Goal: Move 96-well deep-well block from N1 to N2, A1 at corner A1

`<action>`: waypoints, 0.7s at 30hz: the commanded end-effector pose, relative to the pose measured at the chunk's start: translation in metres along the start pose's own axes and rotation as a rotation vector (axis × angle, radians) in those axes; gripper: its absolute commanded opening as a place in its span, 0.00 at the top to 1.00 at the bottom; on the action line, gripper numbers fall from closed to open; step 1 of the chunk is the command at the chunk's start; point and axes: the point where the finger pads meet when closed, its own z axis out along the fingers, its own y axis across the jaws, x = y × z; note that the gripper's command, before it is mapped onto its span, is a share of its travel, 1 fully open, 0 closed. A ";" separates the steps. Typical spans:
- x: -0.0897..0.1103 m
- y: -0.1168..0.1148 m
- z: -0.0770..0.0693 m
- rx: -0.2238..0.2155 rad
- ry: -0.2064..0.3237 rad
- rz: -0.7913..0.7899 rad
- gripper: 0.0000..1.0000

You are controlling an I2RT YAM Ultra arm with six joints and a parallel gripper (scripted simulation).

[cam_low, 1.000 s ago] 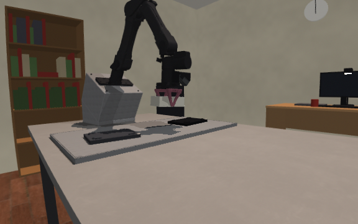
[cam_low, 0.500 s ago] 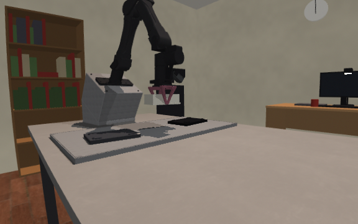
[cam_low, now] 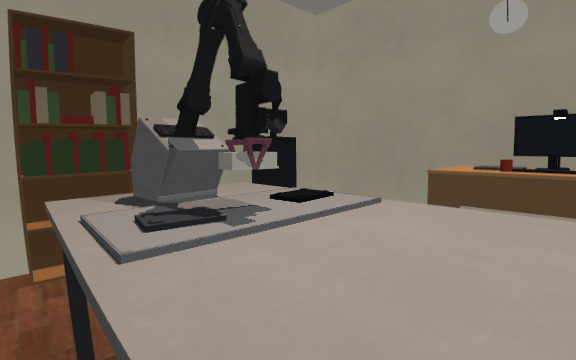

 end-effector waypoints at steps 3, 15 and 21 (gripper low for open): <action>0.012 -0.007 -0.003 0.010 -0.020 -0.022 1.00; 0.044 -0.014 -0.003 0.010 -0.019 -0.023 1.00; 0.064 -0.019 -0.003 0.010 -0.018 -0.023 1.00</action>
